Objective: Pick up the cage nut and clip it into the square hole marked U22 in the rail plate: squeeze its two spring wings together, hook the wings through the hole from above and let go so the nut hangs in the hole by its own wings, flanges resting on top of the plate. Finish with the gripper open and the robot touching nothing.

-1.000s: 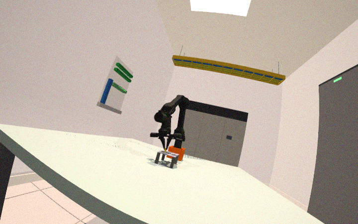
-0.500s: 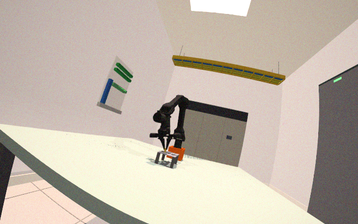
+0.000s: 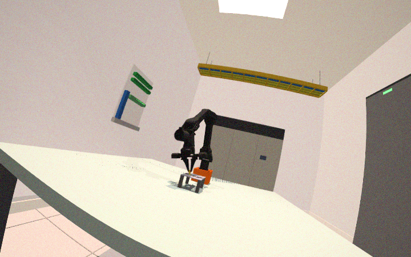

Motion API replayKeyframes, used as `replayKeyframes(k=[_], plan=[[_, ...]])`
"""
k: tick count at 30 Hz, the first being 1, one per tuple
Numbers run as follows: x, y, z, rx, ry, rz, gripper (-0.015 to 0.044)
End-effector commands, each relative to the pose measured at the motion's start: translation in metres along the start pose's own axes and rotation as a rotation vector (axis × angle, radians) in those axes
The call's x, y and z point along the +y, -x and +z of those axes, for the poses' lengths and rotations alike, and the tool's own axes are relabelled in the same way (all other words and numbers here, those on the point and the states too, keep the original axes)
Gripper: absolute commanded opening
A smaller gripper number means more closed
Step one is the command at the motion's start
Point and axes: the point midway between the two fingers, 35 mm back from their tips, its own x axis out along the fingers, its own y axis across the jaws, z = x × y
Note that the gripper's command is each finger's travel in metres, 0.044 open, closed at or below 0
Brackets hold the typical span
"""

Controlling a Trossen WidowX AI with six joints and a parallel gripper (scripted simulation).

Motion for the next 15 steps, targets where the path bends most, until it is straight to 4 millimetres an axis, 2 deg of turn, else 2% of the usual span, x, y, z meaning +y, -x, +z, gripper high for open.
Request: replayKeyframes(k=[1, 15], plan=[[0.0, 0.0004, 0.0011, -0.002, 0.002, 0.011, 0.0028], [-0.0013, 0.0002, 0.0013, -0.002, 0.003, 0.035, 0.0028]])
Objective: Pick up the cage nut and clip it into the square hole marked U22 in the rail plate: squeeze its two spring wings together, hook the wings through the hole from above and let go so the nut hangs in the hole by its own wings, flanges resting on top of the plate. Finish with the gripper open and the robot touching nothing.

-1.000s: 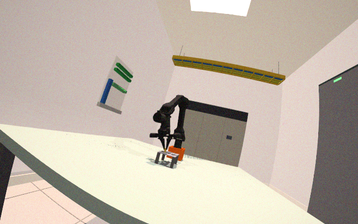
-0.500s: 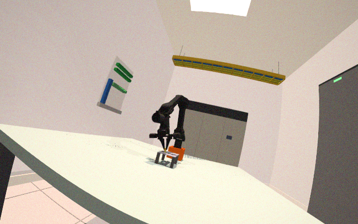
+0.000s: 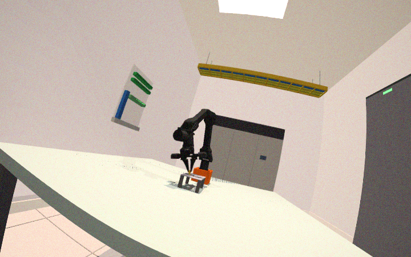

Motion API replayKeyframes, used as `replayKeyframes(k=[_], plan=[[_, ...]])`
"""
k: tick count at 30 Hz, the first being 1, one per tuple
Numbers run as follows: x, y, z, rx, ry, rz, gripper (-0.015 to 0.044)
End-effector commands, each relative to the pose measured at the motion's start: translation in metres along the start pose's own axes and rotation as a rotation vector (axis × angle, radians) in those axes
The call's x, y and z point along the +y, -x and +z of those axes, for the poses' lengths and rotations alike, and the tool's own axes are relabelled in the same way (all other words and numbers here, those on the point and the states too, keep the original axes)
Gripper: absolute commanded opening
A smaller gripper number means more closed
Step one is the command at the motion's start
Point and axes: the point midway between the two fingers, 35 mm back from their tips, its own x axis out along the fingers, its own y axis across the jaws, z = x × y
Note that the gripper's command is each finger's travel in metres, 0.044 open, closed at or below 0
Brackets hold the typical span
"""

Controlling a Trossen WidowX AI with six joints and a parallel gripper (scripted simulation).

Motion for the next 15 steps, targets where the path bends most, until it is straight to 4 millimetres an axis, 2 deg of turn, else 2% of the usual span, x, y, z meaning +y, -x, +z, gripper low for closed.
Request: replayKeyframes(k=[1, 15], plan=[[0.0001, 0.0003, 0.0011, -0.002, 0.003, 0.014, 0.0028], [-0.0013, 0.0, 0.0011, -0.002, 0.003, 0.039, 0.0028]])
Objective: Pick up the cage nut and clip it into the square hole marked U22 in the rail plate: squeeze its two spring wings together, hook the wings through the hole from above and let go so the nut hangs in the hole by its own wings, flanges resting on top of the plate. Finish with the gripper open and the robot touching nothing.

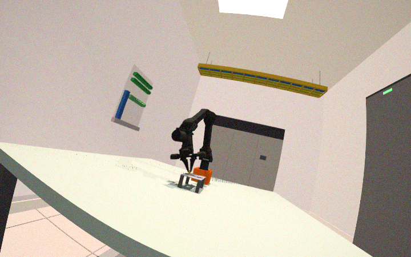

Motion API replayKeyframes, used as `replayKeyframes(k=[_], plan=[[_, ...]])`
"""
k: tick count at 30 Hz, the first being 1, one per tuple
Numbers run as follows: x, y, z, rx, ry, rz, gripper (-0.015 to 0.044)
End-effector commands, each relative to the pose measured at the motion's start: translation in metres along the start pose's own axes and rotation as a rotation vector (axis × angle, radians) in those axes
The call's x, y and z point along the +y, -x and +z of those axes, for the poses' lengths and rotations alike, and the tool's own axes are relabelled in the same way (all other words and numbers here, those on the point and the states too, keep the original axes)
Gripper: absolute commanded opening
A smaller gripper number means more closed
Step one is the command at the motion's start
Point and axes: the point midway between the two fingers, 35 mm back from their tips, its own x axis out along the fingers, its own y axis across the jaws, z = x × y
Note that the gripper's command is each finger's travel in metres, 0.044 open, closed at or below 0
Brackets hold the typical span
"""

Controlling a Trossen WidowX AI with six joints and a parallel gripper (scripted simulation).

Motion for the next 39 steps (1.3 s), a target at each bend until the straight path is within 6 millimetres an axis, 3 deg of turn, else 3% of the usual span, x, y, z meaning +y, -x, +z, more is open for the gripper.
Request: replayKeyframes(k=[1, 39], plan=[[0.0002, 0.0002, 0.0011, -0.002, 0.002, 0.012, 0.0028], [-0.0049, -0.0003, 0.001, -0.002, 0.003, 0.078, 0.0028]])
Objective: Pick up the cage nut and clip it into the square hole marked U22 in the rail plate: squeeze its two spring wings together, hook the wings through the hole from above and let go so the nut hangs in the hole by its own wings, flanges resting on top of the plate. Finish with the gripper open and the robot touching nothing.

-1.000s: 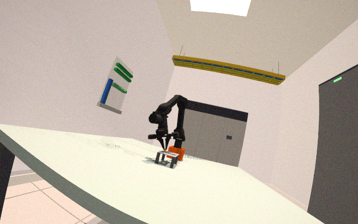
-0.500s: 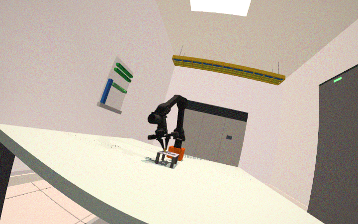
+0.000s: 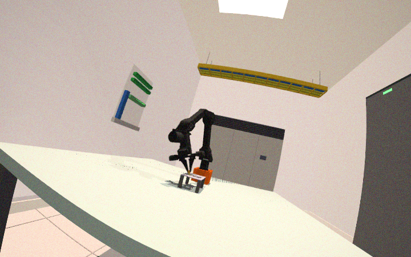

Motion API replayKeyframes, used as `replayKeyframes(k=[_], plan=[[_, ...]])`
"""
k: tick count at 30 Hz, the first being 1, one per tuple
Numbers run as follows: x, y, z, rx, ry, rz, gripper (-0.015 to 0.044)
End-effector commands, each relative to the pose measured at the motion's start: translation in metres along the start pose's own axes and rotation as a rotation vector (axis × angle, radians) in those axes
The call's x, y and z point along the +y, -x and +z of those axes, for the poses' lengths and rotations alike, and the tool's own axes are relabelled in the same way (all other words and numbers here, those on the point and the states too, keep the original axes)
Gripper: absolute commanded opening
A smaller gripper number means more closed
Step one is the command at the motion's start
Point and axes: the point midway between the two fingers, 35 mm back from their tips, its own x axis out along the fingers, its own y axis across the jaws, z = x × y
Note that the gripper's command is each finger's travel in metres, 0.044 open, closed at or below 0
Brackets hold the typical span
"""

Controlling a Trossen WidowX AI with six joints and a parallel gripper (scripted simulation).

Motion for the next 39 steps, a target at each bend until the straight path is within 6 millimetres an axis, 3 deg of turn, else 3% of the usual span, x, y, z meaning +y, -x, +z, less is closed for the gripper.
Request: replayKeyframes(k=[1, 39], plan=[[-0.0003, 0.0004, 0.0012, -0.003, 0.002, 0.013, 0.0028], [-0.0053, 0.0008, 0.0011, -0.002, 0.003, 0.06, 0.0028]])
